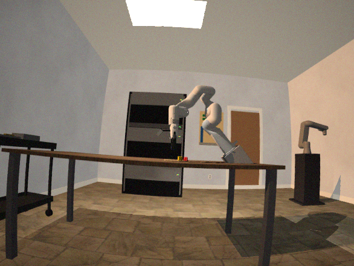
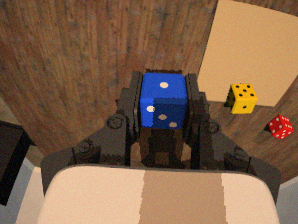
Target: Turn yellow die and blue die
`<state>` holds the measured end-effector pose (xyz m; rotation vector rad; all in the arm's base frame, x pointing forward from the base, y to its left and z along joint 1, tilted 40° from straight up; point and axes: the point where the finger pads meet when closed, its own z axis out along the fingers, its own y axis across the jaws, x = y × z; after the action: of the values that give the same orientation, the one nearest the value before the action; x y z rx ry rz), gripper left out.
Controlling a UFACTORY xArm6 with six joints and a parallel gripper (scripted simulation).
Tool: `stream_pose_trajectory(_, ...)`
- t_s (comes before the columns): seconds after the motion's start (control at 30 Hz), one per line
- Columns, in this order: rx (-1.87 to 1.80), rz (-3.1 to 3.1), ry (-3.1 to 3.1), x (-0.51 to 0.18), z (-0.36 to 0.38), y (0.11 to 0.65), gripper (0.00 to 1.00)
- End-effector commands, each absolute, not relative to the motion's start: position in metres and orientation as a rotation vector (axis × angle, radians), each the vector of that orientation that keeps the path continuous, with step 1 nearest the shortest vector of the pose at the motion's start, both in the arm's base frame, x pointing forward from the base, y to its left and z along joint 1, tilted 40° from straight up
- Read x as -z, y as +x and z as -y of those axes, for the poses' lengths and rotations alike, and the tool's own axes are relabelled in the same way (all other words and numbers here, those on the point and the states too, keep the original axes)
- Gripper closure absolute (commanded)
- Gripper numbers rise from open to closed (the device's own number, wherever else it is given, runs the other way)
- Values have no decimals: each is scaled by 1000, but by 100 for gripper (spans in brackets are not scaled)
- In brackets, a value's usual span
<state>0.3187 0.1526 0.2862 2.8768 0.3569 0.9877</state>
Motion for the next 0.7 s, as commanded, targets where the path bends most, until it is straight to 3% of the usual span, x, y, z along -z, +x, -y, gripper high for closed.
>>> stream_pose_trajectory(0.0,-1017,-545,2795,-290,-175,316,73)
stream_pose_trajectory(0.27,-1070,-557,2776,-290,-176,316,73)
stream_pose_trajectory(0.67,-1467,-582,2643,-291,-174,315,73)
